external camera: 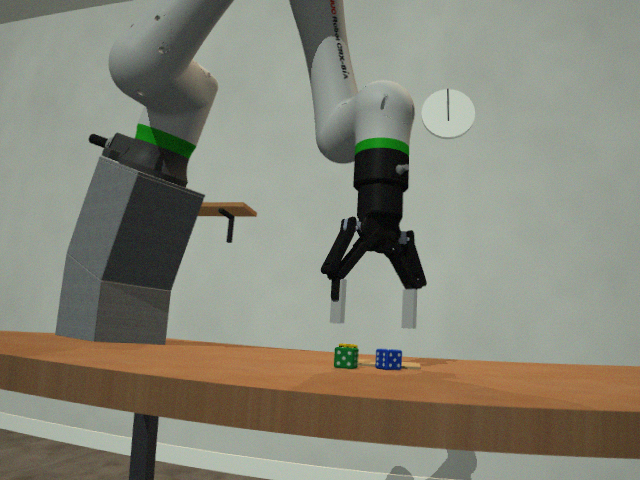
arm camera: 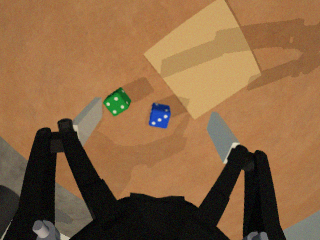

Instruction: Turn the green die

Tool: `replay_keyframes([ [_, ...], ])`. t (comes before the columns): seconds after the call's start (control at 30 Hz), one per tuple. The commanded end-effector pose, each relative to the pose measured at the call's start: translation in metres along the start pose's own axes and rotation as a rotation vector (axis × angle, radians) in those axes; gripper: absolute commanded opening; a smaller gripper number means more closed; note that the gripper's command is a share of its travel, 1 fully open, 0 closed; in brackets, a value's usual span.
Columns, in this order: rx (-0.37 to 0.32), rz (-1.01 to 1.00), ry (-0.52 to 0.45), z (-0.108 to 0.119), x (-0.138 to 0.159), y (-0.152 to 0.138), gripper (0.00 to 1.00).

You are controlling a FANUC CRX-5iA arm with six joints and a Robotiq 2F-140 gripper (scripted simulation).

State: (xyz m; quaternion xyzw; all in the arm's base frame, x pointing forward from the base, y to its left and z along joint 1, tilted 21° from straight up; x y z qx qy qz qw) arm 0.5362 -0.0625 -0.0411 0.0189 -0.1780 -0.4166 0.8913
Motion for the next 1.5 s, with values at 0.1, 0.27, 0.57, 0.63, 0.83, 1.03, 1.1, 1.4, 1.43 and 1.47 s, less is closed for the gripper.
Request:
replay_keyframes([
  [0.1, 0.000, 0.000, -0.001, 0.000, -0.014, 0.003, 1.00],
  [0.27, 0.000, 0.000, -0.001, 0.000, -0.037, 0.009, 1.00],
  [0.57, 0.000, 0.000, -0.001, 0.000, -0.081, 0.019, 1.00],
  [0.63, 0.000, 0.000, -0.001, 0.000, -0.096, 0.022, 1.00],
  [0.83, 0.000, 0.000, -0.001, 0.000, -0.148, 0.034, 1.00],
  [1.03, 0.000, 0.000, -0.001, 0.000, -0.187, 0.043, 1.00],
  [1.1, 0.000, 0.000, -0.001, 0.000, -0.204, 0.047, 1.00],
  [1.4, 0.000, 0.000, -0.001, 0.000, -0.239, 0.056, 1.00],
  [1.43, 0.000, 0.000, -0.001, 0.000, -0.240, 0.056, 1.00],
  [1.47, 0.000, 0.000, -0.001, 0.000, -0.240, 0.056, 1.00],
])
Point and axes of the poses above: the point where the finger pads meet when closed, its own z axis back along the fingers, its own y axis across the jaws, x = y × z, the point moved 5 cm from there along z, back along the fingers, and after that the axes turned 9 degrees about -z, right-handed, at the moved point
